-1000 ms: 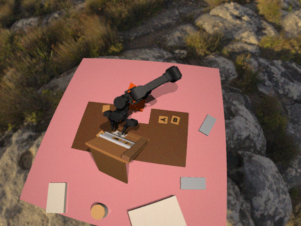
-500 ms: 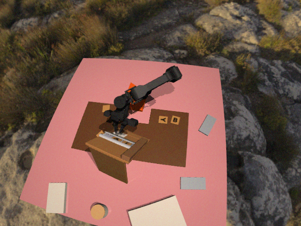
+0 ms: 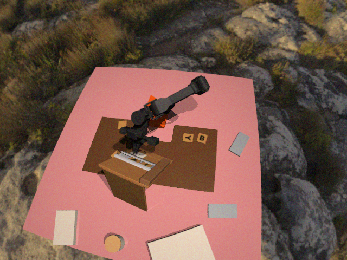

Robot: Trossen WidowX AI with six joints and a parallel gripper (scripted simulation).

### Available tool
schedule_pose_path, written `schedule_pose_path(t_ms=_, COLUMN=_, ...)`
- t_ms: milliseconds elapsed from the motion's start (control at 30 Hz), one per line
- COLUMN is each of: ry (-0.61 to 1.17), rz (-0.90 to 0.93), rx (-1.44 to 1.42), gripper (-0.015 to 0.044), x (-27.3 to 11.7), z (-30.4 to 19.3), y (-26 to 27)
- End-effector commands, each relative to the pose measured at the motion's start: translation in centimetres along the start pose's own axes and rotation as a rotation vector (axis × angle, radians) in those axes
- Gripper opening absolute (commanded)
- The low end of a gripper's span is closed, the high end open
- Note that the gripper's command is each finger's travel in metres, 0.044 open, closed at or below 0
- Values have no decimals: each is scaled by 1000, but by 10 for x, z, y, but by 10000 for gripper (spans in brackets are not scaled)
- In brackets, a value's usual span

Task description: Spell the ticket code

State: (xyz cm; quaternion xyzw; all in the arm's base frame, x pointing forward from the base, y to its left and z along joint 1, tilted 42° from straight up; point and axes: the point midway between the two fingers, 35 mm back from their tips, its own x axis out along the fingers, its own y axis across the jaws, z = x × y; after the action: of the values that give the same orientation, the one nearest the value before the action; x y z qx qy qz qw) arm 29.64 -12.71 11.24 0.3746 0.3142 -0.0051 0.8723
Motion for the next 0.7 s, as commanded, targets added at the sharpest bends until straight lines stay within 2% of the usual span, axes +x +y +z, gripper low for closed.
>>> schedule_pose_path(t_ms=0, ry=49, rz=-17, rx=-2, gripper=0, x=3, z=4, y=-4)
schedule_pose_path(t_ms=267, ry=352, rz=-59, rx=-8, gripper=0, x=16, z=18, y=-22)
schedule_pose_path(t_ms=533, ry=663, rz=-7, rx=-14, gripper=0, x=17, z=22, y=-31)
schedule_pose_path(t_ms=667, ry=689, rz=2, rx=-14, gripper=0, x=17, z=22, y=-32)
